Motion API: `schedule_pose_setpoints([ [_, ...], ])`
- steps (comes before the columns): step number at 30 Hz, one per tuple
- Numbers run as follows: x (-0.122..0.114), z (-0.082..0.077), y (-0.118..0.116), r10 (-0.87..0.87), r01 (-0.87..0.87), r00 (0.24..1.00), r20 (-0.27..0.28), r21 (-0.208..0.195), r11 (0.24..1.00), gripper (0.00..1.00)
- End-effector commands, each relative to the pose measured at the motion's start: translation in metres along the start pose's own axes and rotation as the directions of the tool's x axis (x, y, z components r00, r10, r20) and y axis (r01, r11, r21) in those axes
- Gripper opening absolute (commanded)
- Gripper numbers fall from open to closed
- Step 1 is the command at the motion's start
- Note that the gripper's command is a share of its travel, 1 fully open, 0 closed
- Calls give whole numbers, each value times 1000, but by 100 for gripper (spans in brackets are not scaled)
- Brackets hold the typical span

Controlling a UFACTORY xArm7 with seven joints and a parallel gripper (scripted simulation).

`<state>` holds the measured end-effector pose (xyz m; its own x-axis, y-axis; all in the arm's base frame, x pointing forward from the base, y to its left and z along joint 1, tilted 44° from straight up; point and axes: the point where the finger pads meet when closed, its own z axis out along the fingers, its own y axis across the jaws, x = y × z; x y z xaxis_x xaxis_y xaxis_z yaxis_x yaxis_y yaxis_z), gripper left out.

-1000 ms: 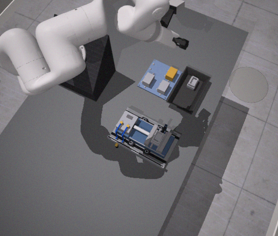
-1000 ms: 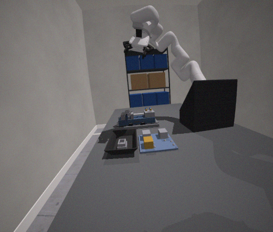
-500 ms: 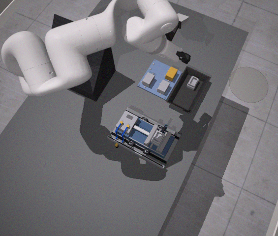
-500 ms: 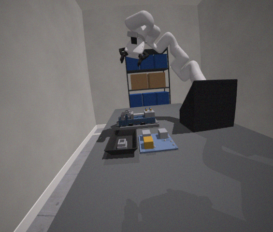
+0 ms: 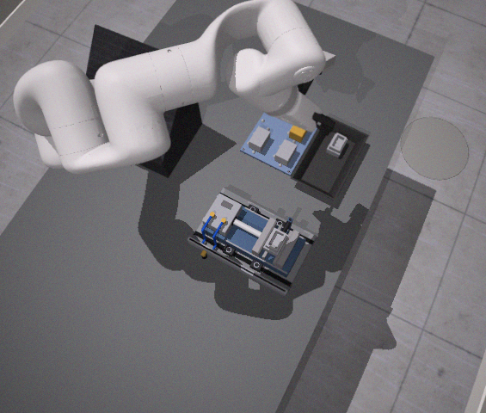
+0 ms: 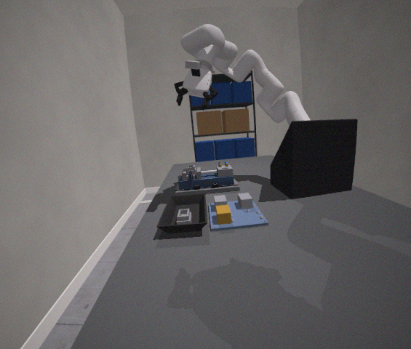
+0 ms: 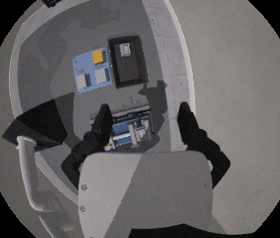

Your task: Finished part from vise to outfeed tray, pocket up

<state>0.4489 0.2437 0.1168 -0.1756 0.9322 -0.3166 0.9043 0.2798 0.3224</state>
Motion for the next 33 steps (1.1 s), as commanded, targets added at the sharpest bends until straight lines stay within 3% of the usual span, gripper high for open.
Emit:
schedule_pose_setpoints([
  [1, -3, 2, 4, -9, 9, 1000, 9, 2, 1000, 100],
  [8, -3, 2, 4, -9, 9, 1000, 9, 2, 1000, 100],
  [10, -42, 20, 13, -22, 18, 996, 88, 36, 999, 100],
  [23, -43, 20, 14, -22, 19, 996, 90, 37, 999, 100],
  [25, -81, 36, 19, -36, 24, 986, 162, 75, 997, 100],
  [33, -81, 36, 19, -36, 24, 986, 162, 75, 997, 100],
])
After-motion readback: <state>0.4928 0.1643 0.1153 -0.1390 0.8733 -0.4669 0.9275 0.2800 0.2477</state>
